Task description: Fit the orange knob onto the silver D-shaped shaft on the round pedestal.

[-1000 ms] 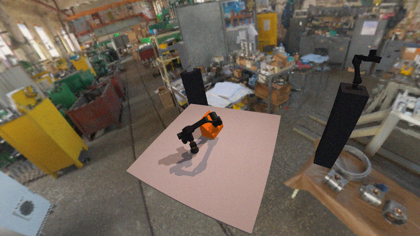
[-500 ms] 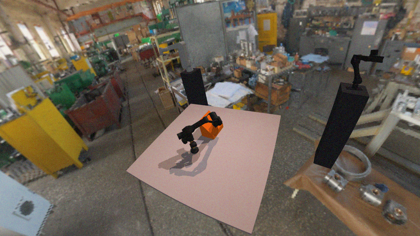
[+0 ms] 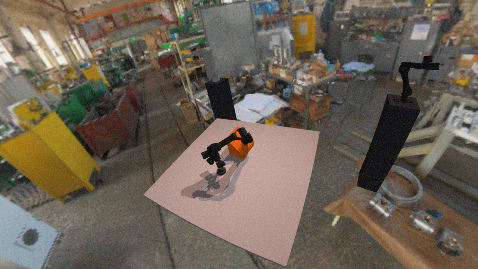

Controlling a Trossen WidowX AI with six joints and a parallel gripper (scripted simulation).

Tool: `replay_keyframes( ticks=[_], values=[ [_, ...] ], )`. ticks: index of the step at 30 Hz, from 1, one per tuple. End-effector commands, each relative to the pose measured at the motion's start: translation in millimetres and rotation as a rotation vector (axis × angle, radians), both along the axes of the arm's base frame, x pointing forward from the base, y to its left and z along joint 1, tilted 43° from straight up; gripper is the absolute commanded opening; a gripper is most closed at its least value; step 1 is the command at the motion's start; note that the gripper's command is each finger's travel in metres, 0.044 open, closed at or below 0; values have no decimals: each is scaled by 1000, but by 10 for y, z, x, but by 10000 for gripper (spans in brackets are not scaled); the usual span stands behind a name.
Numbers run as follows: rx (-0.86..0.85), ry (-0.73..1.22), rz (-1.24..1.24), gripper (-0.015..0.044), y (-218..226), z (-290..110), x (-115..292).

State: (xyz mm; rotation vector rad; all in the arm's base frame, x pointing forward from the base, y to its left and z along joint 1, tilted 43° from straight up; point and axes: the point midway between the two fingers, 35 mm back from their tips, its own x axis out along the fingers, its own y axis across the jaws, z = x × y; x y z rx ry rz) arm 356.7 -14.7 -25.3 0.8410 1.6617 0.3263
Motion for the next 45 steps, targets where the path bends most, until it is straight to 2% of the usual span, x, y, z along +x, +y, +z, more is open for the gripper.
replay_keyframes(
  ticks=[1,45],
  values=[
    [1,-5,6,0,2,-29,-11],
    [1,-5,6,0,-5,-8,-38]
  ],
)
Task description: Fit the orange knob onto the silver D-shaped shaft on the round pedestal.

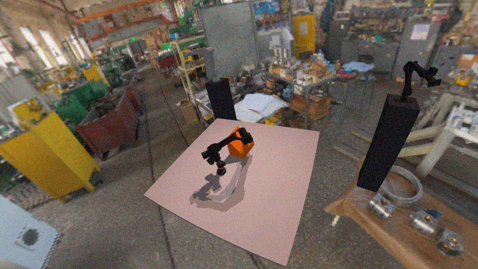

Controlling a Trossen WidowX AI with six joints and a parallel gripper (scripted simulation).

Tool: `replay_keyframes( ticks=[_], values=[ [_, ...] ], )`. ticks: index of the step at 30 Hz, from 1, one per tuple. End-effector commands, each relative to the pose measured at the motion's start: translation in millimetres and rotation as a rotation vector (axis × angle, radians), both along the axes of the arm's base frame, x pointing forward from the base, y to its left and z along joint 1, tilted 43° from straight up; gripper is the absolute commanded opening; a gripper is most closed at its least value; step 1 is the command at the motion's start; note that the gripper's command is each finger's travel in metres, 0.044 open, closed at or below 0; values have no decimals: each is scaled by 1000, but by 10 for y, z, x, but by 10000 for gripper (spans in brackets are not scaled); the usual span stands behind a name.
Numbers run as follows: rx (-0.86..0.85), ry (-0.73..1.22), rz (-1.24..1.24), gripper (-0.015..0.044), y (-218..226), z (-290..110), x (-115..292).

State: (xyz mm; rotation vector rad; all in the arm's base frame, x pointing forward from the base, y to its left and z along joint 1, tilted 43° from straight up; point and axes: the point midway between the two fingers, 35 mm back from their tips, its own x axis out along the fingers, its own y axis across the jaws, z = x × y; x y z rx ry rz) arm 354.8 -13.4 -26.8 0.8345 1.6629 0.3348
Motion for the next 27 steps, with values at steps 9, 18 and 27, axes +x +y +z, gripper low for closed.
replay_keyframes(
  ticks=[9,18,27],
  values=[
    [0,-2,-3,0,6,-5,-20],
    [-1,-2,-3,0,-20,40,-3],
    [11,-144,151,0,-28,44,25]
  ],
)
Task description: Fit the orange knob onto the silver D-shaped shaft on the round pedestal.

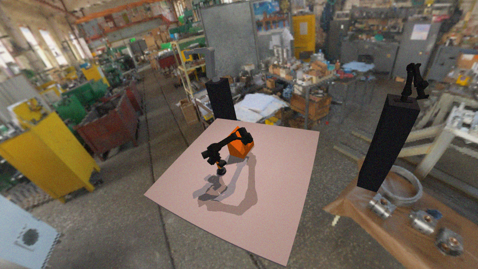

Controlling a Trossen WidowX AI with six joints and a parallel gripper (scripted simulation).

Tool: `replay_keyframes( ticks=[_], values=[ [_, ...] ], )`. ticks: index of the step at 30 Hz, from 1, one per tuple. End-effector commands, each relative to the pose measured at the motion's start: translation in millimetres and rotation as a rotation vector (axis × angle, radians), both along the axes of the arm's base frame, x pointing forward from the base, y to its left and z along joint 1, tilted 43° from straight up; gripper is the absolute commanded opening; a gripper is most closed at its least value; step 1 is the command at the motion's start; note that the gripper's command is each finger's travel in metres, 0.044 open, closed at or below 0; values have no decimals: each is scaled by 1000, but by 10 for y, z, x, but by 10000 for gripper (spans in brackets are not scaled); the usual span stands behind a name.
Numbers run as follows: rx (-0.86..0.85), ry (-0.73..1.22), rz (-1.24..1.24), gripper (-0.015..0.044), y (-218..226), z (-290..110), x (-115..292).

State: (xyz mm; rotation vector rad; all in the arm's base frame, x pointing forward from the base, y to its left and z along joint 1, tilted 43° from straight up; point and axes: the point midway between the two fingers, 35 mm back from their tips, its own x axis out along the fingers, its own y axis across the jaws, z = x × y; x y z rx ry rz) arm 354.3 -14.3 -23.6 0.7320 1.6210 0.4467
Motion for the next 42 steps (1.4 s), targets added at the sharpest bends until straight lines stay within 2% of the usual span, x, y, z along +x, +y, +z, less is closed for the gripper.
replay_keyframes(
  ticks=[1,42],
  values=[
    [1,-51,48,0,-19,8,32],
    [2,-51,48,0,-6,-10,29]
  ],
)
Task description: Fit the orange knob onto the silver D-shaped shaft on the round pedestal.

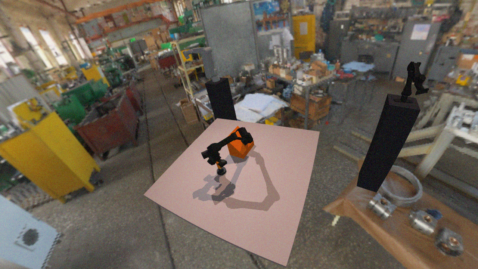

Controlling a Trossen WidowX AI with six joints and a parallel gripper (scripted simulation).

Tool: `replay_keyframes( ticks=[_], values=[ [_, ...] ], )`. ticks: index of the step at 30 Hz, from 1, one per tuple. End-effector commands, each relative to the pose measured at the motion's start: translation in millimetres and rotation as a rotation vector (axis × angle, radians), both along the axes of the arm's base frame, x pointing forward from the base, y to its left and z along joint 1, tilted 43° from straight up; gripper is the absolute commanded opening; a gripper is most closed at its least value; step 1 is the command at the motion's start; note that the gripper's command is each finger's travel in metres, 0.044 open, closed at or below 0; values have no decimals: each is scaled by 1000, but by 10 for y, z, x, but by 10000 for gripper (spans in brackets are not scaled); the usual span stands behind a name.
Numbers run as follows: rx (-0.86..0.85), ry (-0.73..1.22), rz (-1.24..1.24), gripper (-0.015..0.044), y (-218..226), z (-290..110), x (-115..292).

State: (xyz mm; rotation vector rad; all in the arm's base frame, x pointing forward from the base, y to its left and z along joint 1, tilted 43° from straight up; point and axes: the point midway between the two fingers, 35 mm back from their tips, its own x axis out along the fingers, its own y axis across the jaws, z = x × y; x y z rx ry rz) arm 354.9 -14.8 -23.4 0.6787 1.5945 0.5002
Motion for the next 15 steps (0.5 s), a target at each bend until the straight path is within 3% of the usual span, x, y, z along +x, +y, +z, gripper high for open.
replay_keyframes(
  ticks=[1,15],
  values=[
    [-2,-1,-2,0,3,-15,22],
    [-2,0,-2,0,-5,-29,-15]
  ],
)
